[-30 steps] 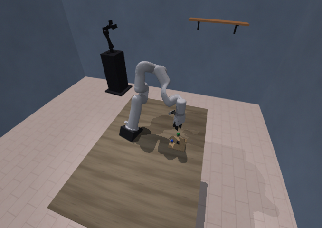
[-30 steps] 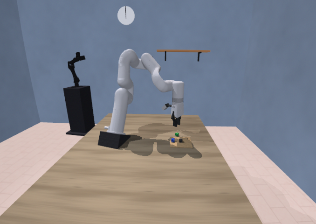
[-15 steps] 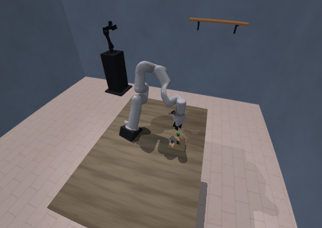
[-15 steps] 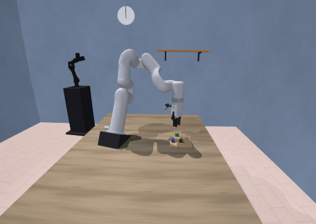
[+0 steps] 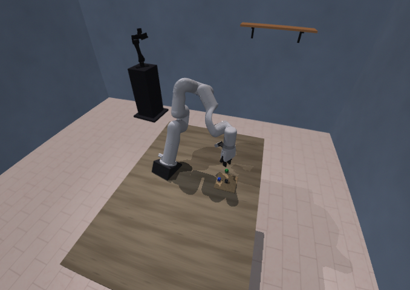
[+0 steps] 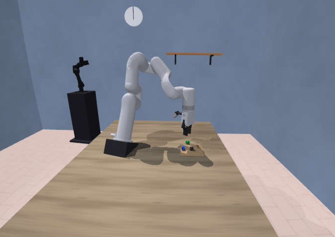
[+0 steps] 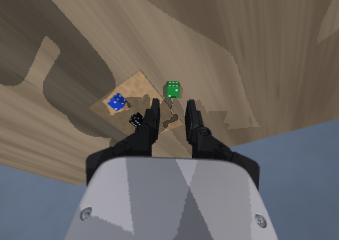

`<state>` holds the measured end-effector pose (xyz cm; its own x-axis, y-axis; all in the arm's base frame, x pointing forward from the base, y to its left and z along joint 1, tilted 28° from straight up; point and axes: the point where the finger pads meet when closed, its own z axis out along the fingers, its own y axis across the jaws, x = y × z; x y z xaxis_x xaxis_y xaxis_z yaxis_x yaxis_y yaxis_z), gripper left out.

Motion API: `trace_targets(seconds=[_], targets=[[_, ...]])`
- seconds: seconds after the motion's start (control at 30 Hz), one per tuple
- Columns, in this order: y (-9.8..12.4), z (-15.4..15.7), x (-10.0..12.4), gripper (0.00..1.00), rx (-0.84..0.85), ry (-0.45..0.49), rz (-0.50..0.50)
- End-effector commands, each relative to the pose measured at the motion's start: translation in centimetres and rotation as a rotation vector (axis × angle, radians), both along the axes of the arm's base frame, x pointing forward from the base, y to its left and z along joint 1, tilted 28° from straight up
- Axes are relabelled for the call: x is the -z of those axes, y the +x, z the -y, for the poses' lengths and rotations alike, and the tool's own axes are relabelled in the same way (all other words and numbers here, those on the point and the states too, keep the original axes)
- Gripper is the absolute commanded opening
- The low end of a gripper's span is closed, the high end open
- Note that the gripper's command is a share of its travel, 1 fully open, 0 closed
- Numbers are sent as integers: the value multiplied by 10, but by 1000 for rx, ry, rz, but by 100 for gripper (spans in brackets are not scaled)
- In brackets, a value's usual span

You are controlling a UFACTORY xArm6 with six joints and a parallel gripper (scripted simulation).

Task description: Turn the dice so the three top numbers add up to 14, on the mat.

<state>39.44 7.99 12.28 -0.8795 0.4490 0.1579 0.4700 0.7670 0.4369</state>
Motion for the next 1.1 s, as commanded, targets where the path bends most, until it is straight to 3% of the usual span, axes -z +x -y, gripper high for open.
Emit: trace_targets(seconds=[0.0, 1.07], targets=[[2, -3, 6, 36, 1, 0, 3], [4, -17, 35, 36, 1, 0, 3]])
